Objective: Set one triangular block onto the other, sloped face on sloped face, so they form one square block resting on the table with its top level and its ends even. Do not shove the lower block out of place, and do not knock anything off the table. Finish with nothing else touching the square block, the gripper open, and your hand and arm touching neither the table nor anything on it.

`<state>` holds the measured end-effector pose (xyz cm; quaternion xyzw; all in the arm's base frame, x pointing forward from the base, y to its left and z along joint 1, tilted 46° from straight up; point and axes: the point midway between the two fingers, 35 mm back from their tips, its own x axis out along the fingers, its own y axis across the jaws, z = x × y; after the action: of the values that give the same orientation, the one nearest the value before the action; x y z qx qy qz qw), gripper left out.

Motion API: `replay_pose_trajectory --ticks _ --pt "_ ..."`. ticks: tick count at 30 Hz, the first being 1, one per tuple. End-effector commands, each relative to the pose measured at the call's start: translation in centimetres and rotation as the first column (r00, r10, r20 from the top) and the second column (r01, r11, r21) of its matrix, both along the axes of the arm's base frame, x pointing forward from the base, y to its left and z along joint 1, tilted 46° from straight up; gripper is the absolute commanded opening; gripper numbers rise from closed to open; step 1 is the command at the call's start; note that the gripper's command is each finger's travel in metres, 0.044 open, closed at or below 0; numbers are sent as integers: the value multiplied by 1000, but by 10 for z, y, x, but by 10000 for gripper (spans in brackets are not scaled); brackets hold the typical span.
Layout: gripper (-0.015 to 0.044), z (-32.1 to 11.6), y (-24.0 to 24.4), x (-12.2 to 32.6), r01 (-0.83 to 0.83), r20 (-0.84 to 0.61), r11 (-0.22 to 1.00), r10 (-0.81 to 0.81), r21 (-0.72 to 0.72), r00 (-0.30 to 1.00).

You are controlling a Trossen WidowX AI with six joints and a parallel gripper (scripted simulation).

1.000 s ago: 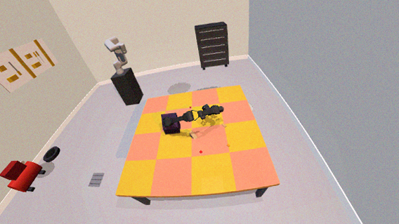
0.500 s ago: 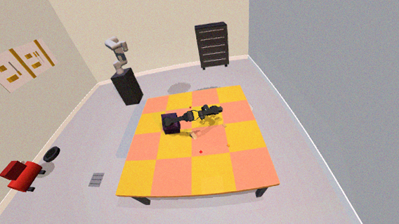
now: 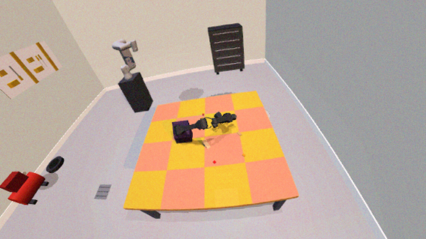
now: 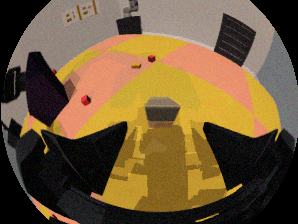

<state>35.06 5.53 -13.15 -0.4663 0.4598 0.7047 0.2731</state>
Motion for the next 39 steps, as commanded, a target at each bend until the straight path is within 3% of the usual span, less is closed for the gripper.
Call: replay_pose_trajectory --ticks 1,28,39 --pt "440 -7 0 -5 -3 -10 1000 3 5 1000" --pt "440 -43 -2 -26 -3 -11 1000 3 4 1000" --pt "151 -43 -2 -26 -3 -11 1000 3 4 1000"
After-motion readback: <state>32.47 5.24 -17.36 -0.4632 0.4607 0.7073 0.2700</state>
